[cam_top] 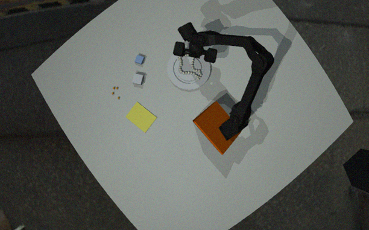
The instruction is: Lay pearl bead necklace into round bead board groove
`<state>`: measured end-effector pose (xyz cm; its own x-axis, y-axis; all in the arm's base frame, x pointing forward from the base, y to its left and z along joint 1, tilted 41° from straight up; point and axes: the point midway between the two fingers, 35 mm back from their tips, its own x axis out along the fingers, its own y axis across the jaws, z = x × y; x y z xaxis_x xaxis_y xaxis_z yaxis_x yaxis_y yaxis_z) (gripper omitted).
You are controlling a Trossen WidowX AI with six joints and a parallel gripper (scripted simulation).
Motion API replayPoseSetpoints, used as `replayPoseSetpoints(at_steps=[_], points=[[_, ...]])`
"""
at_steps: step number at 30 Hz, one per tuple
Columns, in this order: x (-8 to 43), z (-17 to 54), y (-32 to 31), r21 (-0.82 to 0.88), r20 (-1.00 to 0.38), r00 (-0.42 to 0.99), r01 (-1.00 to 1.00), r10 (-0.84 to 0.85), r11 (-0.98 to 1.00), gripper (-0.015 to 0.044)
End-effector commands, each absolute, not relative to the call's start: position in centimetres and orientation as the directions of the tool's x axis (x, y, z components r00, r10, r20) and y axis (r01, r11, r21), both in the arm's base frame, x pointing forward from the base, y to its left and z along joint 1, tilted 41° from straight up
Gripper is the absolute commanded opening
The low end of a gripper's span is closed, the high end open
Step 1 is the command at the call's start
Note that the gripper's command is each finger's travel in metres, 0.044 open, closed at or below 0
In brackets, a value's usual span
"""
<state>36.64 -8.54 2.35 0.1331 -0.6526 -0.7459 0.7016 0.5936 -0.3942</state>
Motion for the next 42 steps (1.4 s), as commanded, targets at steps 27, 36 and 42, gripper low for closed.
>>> replayPoseSetpoints(at_steps=[27,36,42], points=[[35.8,4.1,-5.6,-0.478,-0.749,0.136,0.568,-0.649,0.670,0.0178],[36.0,3.5,-6.0,-0.470,-0.751,0.138,0.574,-0.646,0.670,0.0120],[36.1,2.9,-6.5,-0.472,-0.750,0.138,0.573,-0.647,0.670,0.0120]])
